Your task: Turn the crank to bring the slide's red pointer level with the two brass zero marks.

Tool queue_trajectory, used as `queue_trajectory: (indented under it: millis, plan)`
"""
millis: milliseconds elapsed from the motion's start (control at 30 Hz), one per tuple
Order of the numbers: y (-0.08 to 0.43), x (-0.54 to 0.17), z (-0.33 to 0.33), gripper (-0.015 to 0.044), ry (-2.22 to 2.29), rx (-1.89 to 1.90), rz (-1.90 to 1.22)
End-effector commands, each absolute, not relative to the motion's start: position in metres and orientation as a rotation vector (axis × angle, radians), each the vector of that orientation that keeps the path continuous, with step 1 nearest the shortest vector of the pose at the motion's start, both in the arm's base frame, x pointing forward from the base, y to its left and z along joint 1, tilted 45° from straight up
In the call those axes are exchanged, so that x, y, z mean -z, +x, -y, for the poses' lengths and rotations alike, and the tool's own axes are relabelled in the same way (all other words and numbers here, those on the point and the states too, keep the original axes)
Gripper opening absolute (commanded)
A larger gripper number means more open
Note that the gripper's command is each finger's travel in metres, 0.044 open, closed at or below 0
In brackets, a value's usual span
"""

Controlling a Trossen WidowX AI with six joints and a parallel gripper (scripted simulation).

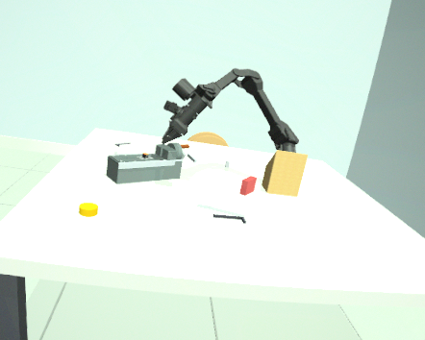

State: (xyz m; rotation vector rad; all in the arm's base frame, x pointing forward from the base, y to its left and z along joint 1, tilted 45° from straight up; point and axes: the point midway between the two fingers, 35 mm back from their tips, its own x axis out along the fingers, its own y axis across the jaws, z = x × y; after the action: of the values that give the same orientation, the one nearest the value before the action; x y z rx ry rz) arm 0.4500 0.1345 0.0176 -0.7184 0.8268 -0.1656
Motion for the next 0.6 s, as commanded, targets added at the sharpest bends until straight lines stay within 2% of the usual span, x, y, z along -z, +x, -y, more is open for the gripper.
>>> queue_trajectory:
  millis: [0,500,567]
  plan:
    - [0.45,-0.0176,-0.1343,0.0414,-0.719,0.166,-0.827]
    - [0.45,-0.0176,-0.1343,0.002,-0.719,0.166,-0.827]
    - [0.45,-0.0176,-0.1343,0.0,-0.719,0.166,-0.827]
